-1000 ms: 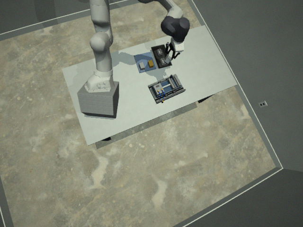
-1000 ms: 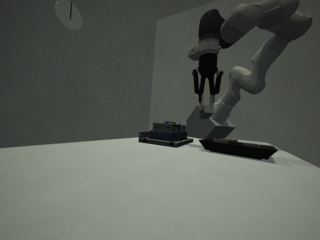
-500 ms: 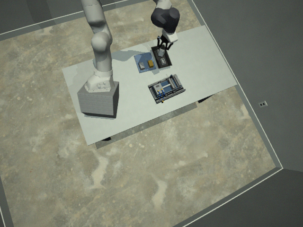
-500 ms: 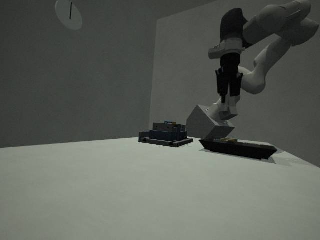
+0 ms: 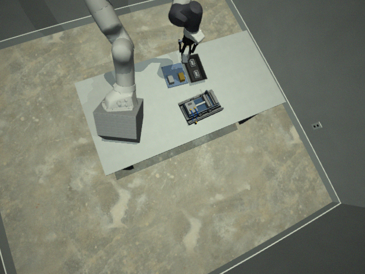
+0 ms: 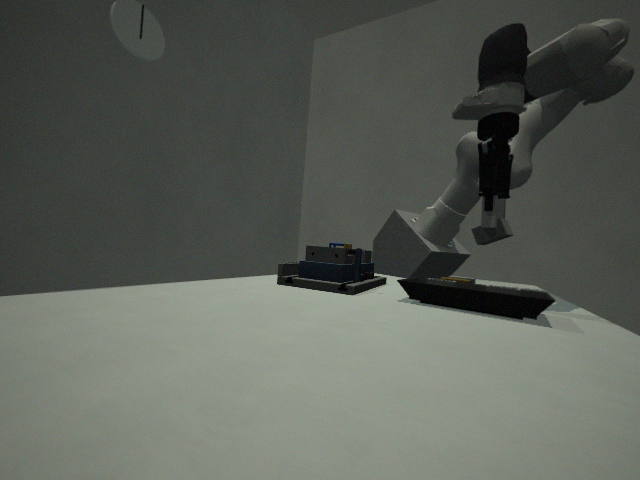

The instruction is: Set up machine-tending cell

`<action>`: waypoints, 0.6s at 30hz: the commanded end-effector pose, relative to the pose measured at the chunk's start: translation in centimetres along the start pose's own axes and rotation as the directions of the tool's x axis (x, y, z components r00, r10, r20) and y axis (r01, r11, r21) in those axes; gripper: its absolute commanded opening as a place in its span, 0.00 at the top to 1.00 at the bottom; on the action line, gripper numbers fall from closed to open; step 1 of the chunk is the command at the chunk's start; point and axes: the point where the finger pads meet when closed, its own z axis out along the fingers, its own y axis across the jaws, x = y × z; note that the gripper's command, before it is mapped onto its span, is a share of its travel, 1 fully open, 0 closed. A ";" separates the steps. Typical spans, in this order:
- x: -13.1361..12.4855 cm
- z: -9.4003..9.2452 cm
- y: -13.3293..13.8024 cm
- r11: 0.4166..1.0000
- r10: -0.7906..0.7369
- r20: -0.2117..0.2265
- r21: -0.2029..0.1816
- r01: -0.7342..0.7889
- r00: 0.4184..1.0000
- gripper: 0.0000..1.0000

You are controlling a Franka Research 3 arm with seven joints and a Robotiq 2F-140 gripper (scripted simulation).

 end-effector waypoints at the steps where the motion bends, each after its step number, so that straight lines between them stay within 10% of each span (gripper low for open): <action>1: -0.4 0.0 0.8 0.991 -0.134 0.002 0.018 0.134 0.991 1.00; 18: -1.3 0.3 3.8 0.961 -0.276 -0.015 0.022 0.277 0.961 1.00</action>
